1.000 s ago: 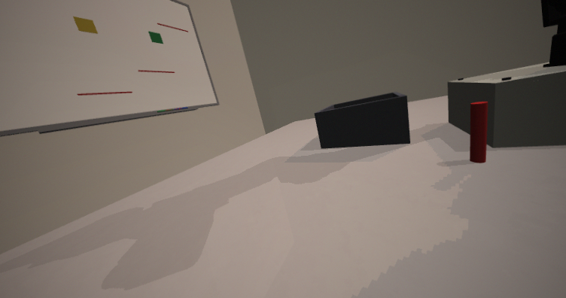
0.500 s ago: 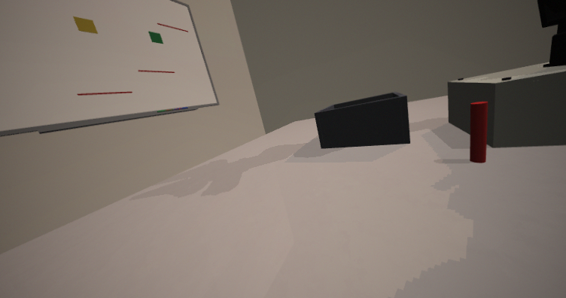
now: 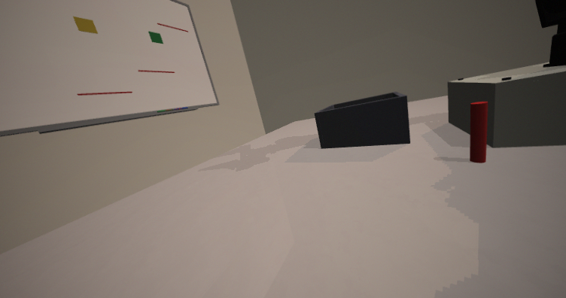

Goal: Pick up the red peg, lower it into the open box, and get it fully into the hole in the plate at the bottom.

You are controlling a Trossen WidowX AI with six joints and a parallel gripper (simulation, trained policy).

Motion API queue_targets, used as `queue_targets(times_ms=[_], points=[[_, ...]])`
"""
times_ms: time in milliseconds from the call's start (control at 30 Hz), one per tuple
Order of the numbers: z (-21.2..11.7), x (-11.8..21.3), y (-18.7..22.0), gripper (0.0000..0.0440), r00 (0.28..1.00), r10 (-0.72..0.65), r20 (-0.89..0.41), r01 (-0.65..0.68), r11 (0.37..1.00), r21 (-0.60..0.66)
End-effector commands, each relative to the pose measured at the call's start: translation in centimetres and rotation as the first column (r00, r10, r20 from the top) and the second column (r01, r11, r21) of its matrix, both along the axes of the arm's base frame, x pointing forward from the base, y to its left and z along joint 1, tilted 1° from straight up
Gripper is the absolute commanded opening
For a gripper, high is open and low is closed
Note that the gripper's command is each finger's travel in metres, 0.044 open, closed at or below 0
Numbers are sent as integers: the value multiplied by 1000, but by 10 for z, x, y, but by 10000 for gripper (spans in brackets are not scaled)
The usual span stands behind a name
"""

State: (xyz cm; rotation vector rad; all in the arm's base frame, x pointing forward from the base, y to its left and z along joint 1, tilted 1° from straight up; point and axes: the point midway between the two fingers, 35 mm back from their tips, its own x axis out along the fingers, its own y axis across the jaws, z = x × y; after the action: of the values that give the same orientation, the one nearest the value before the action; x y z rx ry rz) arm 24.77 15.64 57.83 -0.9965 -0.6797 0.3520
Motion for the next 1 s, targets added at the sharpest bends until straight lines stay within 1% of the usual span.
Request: queue_targets(times_ms=[0,200,433,667,967], points=[[-24,16,-6,440,991,-25,-135,30,999,36],[-59,34,-17,440,944,-52,-325,86,992,93],[-101,50,-30,440,847,-72,-526,177,973,151],[-144,59,-42,440,711,-76,-699,288,938,191],[-201,62,-56,440,495,-54,-867,448,871,201]])
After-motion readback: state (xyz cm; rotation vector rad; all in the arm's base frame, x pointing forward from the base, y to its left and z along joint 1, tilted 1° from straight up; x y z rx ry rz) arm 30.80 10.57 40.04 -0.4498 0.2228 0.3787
